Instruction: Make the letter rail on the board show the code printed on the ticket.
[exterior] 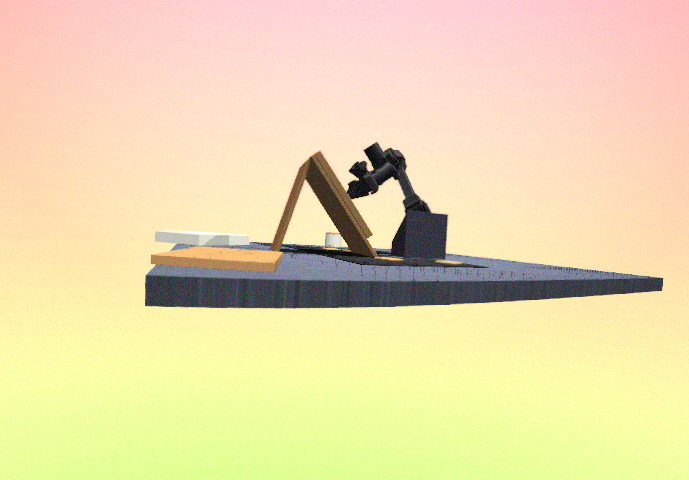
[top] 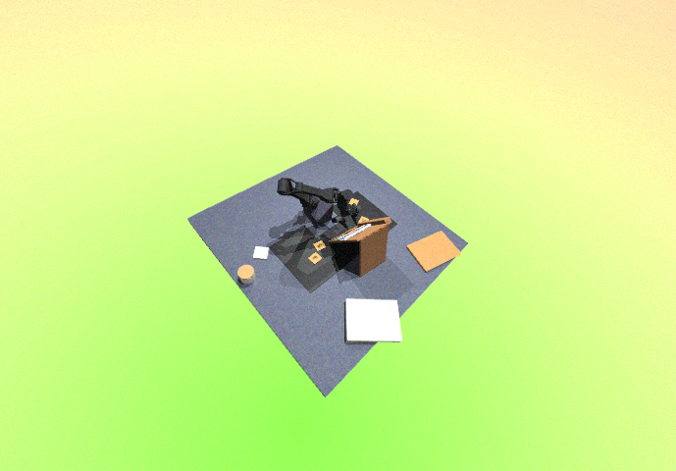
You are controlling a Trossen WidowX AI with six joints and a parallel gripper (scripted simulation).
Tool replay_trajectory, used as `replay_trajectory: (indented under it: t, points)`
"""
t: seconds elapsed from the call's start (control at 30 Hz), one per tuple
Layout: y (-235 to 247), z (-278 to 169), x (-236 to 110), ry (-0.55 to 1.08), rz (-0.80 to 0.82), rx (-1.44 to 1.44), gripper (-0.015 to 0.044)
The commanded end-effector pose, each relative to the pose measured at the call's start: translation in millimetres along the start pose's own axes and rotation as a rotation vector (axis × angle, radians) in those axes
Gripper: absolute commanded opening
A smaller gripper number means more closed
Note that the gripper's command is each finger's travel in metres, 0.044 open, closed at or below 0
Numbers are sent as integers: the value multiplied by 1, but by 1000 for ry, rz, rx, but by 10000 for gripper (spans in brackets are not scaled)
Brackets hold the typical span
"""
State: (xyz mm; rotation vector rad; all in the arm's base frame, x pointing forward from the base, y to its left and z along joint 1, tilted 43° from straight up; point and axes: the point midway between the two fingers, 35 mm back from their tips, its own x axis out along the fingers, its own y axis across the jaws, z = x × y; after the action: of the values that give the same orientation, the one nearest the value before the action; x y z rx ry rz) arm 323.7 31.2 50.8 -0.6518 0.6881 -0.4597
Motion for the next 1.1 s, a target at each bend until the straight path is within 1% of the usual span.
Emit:
replay_trajectory:
  t: [0.0, 1.07]
  points:
    - [-1, 0, -3, -2, -5, 7, 295]
    - [-3, 2, -15, -2, -5, 7, 295]
